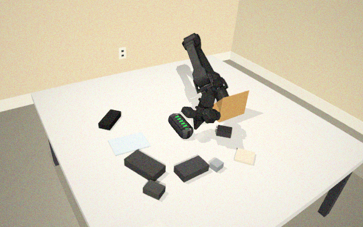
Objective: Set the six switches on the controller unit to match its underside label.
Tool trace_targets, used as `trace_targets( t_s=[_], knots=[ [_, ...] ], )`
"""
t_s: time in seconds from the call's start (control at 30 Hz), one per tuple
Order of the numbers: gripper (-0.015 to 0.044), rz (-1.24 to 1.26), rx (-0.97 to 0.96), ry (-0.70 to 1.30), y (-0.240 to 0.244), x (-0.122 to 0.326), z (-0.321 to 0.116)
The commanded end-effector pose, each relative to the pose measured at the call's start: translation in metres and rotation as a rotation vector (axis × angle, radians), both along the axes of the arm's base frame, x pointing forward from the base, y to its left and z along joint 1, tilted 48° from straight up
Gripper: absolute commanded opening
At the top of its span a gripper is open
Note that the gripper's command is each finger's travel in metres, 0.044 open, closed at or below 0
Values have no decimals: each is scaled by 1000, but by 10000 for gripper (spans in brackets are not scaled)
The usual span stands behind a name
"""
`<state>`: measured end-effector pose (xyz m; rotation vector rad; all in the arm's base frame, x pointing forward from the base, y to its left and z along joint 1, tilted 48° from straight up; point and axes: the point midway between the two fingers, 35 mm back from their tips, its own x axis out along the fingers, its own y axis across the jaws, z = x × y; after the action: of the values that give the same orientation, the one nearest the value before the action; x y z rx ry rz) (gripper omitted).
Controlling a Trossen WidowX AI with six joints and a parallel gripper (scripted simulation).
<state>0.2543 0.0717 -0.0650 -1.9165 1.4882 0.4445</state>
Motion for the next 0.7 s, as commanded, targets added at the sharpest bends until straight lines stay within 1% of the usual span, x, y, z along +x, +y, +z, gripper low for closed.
trace_targets(
  t_s=[0.0,0.3,0.67],
  knots=[
    [0,3,-11,7,-6,-1,-5],
    [0,3,-13,6,-17,-2,-13],
    [0,3,-13,6,-18,1,-14]
  ],
)
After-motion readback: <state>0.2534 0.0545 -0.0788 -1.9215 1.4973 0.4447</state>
